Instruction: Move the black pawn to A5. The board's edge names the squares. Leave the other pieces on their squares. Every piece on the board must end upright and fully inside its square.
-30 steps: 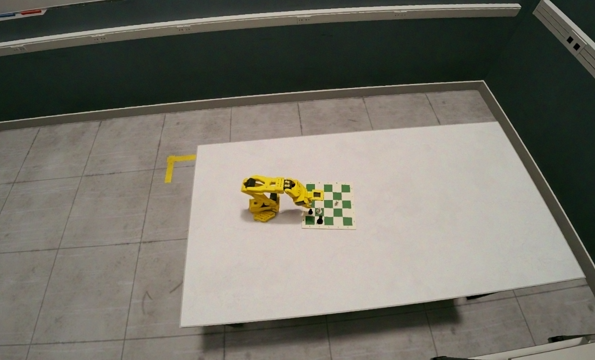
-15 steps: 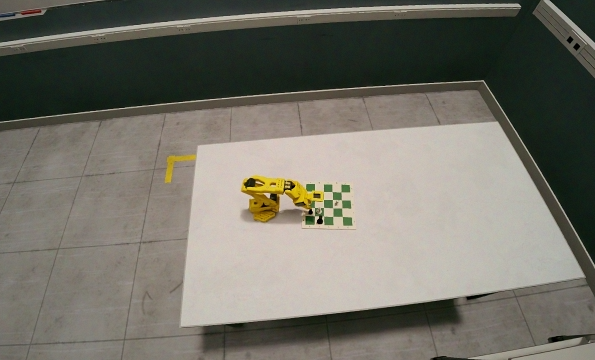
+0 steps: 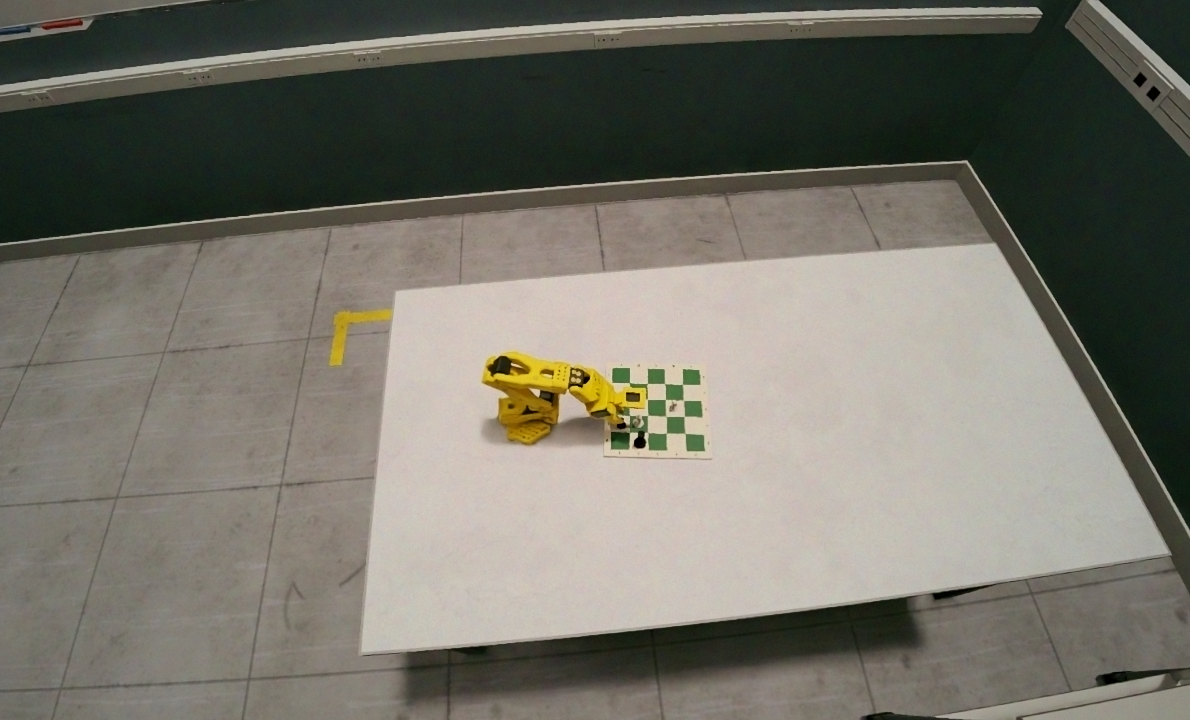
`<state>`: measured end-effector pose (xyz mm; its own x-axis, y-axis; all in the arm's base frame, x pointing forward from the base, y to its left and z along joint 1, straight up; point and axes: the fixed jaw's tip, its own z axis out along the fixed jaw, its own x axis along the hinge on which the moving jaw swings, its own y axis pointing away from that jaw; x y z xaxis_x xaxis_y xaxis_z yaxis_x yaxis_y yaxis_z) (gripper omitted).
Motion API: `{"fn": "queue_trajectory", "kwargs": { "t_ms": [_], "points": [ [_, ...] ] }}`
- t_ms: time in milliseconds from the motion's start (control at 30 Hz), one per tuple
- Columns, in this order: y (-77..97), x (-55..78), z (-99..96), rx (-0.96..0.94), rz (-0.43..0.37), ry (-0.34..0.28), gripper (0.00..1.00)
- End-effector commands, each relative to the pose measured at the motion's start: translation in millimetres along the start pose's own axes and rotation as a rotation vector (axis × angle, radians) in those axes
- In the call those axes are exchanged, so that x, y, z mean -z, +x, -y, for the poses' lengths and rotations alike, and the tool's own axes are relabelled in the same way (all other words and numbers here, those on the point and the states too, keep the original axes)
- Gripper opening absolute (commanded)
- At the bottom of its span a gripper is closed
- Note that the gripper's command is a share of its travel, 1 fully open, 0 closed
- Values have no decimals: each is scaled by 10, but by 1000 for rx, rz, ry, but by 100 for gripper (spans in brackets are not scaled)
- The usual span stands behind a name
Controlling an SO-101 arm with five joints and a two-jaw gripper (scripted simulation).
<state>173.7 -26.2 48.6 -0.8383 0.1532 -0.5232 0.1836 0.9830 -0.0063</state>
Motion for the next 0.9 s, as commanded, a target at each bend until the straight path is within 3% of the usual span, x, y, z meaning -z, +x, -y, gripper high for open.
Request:
{"fn": "queue_trajectory", "kwargs": {
  "t_ms": [0,433,867],
  "points": [
    [61,-101,13,-17,-8,3,9],
    [148,-247,12,-17,-9,3,9],
    [161,-265,11,-17,-9,3,9]
  ]
}}
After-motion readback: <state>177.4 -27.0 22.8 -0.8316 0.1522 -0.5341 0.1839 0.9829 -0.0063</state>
